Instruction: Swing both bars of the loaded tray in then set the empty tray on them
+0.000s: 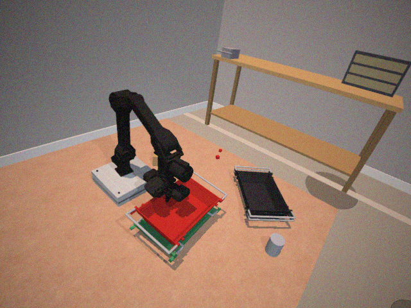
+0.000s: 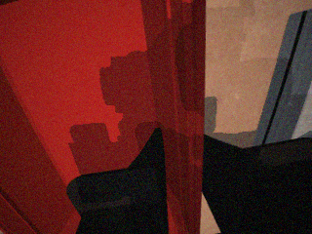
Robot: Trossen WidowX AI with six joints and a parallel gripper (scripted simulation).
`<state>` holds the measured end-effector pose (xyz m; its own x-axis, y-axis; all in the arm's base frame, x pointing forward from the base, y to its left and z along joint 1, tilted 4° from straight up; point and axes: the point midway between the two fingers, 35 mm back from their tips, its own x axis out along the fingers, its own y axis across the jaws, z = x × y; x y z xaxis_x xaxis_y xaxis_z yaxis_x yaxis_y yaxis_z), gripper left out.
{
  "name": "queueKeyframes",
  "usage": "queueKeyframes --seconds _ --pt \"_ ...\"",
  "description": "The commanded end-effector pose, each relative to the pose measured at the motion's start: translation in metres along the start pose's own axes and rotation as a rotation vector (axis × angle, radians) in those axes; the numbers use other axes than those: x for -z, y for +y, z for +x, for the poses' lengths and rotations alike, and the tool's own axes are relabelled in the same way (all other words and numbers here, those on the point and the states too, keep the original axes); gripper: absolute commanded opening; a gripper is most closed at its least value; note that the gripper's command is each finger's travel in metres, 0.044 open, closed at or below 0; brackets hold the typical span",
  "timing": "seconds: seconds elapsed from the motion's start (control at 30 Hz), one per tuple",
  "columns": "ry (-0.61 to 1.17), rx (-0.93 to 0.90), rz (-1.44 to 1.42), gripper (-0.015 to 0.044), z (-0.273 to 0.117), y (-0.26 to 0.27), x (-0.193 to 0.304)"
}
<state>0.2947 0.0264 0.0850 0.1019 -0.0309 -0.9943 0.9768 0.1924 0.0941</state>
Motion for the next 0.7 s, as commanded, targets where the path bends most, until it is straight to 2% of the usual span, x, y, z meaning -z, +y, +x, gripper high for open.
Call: queueKeyframes --seconds 0.0,0.67 --pt "-0.001 0.026 -0.001 0.0 0.0059 -0.0052 0.0" --pt "0.0 0.011 0.0 0.0 0.0058 -0.0028 0.0"
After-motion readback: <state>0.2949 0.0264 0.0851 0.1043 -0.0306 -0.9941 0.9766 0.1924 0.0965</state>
